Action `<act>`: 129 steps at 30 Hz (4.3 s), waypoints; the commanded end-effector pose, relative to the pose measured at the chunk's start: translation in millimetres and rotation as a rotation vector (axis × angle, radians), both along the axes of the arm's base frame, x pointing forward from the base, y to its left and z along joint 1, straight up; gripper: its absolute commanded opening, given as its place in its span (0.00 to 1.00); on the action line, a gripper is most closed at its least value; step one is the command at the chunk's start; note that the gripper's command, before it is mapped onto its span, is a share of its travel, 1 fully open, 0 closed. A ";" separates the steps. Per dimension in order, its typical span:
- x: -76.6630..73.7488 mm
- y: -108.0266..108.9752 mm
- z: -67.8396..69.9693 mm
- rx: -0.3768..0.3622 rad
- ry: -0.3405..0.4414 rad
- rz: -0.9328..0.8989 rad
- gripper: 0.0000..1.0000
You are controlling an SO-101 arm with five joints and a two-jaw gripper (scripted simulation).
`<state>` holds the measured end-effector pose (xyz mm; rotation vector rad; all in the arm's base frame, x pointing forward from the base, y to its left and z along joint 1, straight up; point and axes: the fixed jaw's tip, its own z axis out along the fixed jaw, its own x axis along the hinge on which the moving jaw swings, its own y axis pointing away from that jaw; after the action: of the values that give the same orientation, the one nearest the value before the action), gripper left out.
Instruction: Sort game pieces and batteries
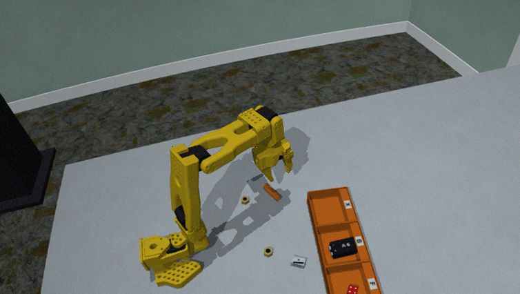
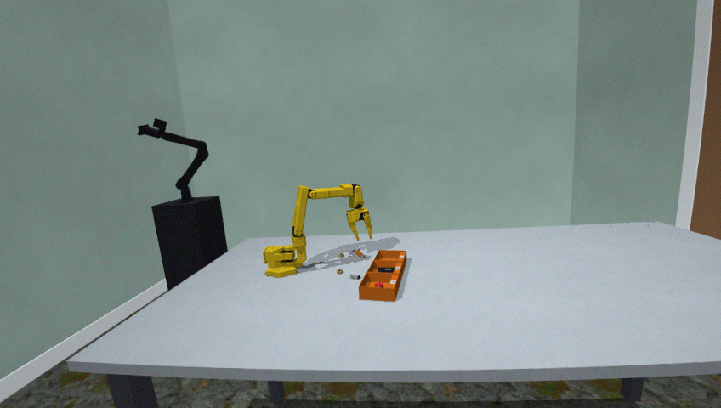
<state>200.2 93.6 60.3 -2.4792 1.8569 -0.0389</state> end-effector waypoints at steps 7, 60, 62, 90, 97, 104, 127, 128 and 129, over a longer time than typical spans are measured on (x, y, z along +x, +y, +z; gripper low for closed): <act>-4.6 7.9 11.1 0.014 -0.037 0.121 0.21; -9.1 10.7 -27.0 -0.006 0.007 0.147 0.21; -9.2 10.7 -30.7 -0.006 0.007 0.147 0.21; -10.4 10.0 -49.9 -0.013 0.021 0.146 0.21; -10.4 10.0 -49.9 -0.013 0.021 0.146 0.21; -10.4 10.0 -49.9 -0.013 0.021 0.146 0.21; -10.4 10.0 -49.9 -0.013 0.021 0.146 0.08; -10.4 10.0 -49.9 -0.013 0.021 0.146 0.07; -10.4 10.0 -49.9 -0.013 0.021 0.146 0.06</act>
<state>187.5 99.8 6.7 -2.6372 1.7154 0.0014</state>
